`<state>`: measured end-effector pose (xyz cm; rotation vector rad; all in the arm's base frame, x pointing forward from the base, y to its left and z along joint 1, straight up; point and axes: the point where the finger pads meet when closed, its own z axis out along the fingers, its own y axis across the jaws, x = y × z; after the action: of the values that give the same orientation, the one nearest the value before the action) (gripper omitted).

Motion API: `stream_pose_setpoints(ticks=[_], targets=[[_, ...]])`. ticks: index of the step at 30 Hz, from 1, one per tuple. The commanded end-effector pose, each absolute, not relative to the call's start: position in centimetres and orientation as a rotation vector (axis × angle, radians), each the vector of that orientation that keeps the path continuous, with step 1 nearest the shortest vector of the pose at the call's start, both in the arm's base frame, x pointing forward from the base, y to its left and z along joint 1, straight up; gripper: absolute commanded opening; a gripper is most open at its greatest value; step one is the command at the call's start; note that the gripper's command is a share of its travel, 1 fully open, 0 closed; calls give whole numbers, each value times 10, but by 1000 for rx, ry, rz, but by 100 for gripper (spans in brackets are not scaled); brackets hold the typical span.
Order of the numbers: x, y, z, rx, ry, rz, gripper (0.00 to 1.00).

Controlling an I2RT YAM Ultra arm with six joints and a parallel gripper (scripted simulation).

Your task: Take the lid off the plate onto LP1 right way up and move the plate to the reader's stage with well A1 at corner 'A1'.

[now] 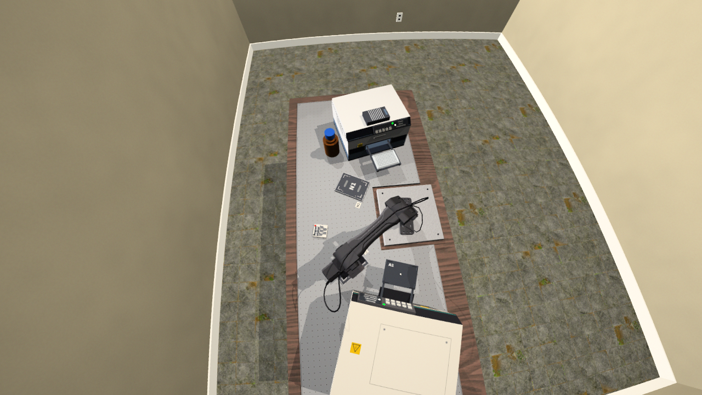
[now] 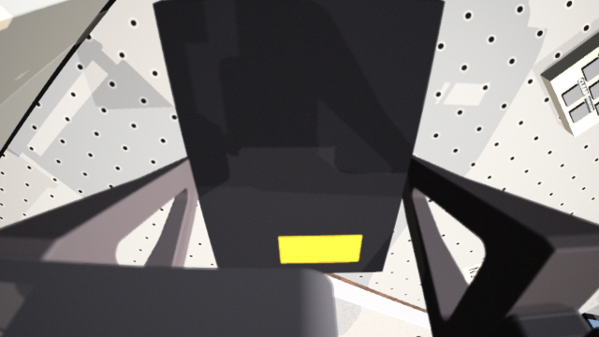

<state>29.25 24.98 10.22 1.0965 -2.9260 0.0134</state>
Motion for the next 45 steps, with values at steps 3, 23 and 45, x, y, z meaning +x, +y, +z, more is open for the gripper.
stream_pose_setpoints(ticks=[3, 23, 45], targets=[[303, 253, 124, 1056, -3012, -27, 85], [304, 252, 114, 1052, -2985, -11, 85], [298, 249, 96, 1079, -2960, -2, 85]])
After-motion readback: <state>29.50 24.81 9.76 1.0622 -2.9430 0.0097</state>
